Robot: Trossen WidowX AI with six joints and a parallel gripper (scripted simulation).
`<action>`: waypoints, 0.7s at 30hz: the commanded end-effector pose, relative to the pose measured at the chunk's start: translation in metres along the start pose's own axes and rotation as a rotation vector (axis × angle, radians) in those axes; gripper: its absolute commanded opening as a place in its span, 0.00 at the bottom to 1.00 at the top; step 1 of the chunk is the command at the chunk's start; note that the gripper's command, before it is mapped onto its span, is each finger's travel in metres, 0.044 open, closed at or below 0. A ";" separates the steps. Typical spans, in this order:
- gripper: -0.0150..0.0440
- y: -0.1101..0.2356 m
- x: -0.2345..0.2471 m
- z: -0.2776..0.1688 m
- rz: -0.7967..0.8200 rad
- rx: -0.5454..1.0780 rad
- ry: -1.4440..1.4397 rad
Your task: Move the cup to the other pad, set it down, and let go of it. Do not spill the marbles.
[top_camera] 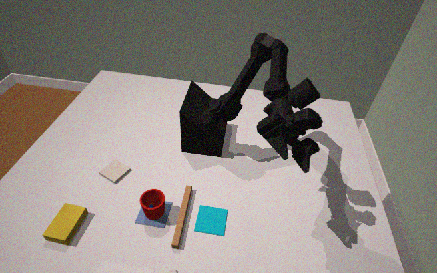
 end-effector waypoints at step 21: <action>0.50 -0.025 -0.063 -0.286 0.760 0.923 0.407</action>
Point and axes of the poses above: the point midway between the two fingers, 35 mm back from their tips, its own y axis back along the fingers, its own x axis across the jaws, z = x × y, the point moved 1 cm from there along y, back along the fingers, and after that the axes turned 11 degrees about y, right-handed, at the moved point
